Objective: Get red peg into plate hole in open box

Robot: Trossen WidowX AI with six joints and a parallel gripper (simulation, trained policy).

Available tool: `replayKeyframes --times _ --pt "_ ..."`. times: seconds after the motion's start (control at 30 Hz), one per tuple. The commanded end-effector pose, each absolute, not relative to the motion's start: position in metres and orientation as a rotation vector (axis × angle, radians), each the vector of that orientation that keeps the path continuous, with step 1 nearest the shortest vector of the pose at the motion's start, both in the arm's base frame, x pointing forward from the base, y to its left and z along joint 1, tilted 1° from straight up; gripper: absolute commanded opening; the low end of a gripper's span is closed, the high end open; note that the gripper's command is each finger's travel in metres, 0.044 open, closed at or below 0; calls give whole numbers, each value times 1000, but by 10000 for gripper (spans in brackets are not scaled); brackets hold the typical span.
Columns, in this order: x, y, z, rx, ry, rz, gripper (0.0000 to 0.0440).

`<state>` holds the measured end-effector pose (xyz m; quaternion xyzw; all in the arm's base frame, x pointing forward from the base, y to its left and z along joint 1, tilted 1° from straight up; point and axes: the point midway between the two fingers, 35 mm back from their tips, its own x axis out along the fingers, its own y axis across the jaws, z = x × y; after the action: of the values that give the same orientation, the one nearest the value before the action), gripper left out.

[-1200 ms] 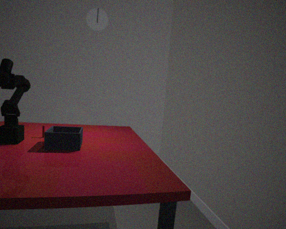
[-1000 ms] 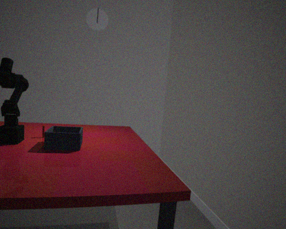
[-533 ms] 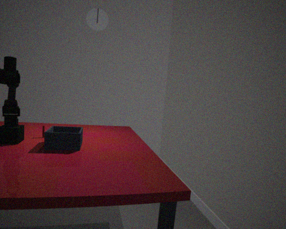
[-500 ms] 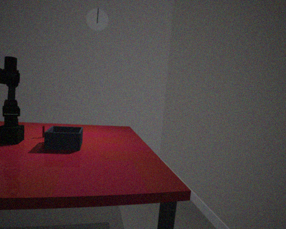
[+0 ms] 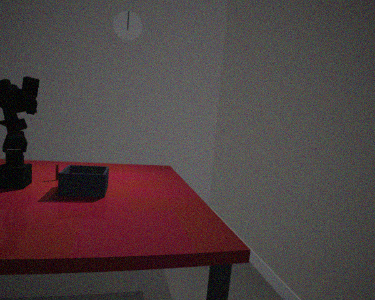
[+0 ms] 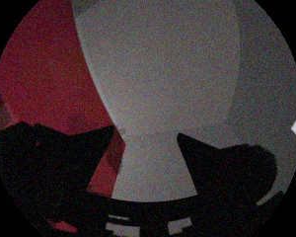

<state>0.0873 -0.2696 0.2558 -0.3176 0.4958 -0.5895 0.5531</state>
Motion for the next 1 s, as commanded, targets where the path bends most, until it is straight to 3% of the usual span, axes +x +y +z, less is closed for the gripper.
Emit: replayKeyframes --times 0.0,0.53,0.97 --pt "113 -264 245 -698 1116 -1307 440" --pt "215 -182 193 -365 1004 -901 440" --pt "240 -81 159 -72 1087 -683 440"
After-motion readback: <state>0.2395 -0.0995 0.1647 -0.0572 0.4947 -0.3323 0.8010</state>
